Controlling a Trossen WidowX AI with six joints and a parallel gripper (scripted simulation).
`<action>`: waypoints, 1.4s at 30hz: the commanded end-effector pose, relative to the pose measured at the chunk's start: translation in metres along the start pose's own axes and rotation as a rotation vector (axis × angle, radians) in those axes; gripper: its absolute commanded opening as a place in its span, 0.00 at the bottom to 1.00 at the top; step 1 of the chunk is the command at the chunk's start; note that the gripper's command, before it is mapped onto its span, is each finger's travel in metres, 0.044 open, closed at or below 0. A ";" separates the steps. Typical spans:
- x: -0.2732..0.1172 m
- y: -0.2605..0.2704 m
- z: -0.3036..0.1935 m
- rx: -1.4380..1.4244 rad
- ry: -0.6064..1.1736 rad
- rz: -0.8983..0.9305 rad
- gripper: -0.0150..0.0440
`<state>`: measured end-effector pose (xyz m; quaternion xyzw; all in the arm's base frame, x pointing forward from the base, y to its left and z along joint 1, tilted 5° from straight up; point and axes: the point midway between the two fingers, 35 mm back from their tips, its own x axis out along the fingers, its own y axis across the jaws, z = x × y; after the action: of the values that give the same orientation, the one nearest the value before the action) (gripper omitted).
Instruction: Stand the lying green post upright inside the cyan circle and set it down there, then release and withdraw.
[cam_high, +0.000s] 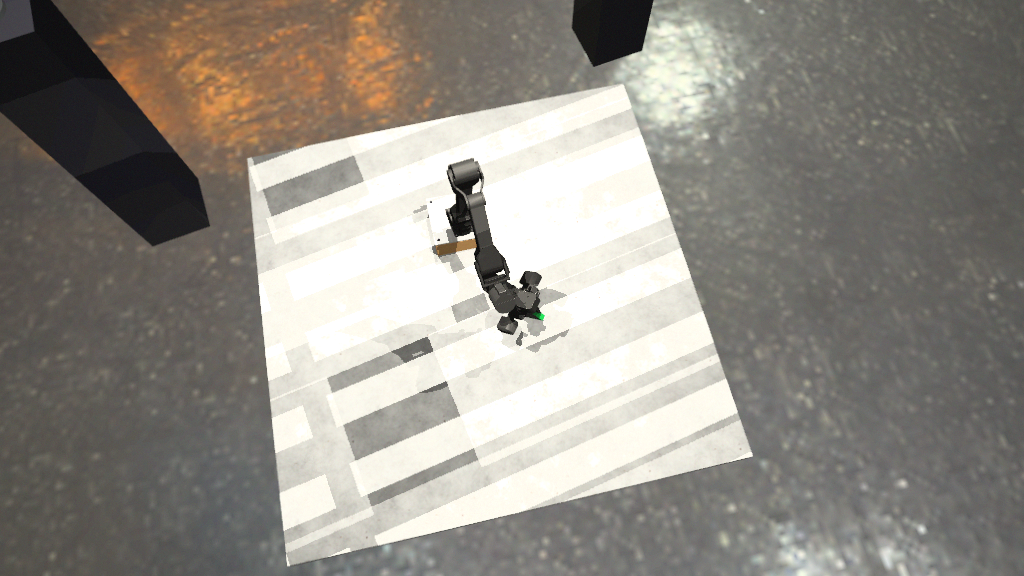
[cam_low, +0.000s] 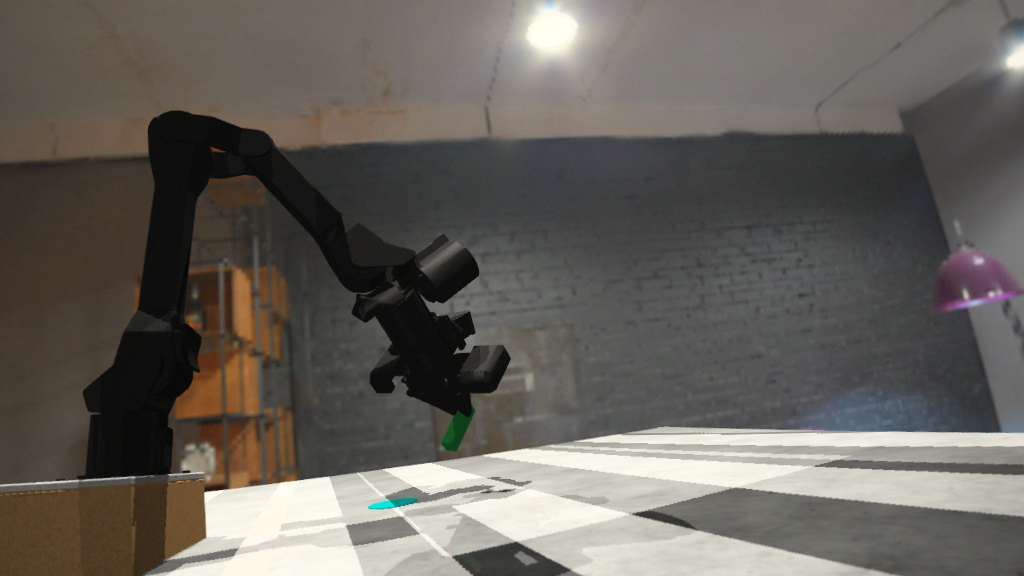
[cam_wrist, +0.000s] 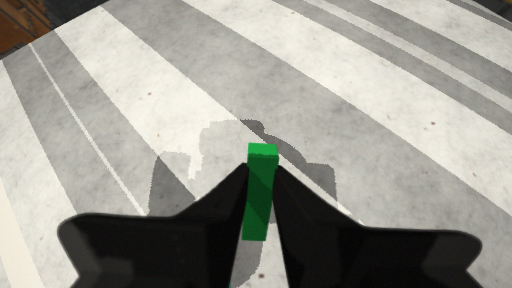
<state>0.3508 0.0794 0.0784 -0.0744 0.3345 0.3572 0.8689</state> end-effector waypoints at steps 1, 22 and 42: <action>0.000 -0.001 0.000 0.010 -0.027 0.005 0.29; -0.004 -0.007 -0.001 0.022 -0.151 0.021 0.29; -0.011 -0.010 -0.003 0.019 -0.261 0.040 0.29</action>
<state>0.3511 0.0659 0.0822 -0.0186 0.2306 0.3759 0.8973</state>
